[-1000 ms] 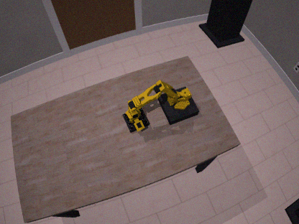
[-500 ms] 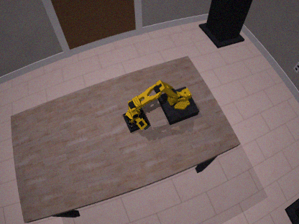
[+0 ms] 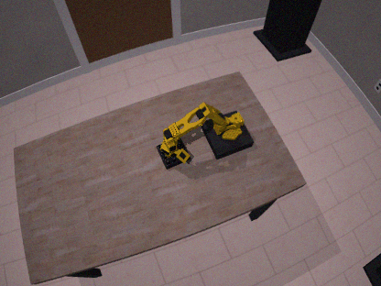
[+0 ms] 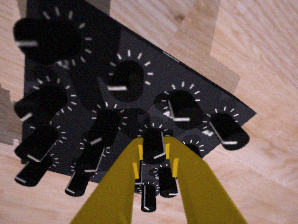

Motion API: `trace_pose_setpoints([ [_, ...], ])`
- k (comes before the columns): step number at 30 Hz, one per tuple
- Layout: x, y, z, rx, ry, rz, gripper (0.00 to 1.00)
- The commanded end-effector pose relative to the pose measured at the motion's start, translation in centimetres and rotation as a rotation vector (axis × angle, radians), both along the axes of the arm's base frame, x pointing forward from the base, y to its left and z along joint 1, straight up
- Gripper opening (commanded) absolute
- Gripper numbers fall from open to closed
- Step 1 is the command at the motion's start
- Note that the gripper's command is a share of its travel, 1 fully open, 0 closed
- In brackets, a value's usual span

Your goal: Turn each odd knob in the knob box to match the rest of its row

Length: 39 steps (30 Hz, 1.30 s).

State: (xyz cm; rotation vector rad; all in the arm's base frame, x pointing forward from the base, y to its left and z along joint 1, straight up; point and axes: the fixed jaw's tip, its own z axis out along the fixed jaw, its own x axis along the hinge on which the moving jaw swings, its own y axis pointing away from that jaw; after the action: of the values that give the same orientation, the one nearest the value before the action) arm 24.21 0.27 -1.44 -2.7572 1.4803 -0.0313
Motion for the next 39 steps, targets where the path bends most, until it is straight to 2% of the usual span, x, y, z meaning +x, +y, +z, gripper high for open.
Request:
trace_pose_setpoints([
  [1,-0.32,0.11,-0.23,-0.002,0.022,0.079,0.01],
  [39,-0.06,-0.07,-0.23,-0.009,0.021,0.637,0.01],
])
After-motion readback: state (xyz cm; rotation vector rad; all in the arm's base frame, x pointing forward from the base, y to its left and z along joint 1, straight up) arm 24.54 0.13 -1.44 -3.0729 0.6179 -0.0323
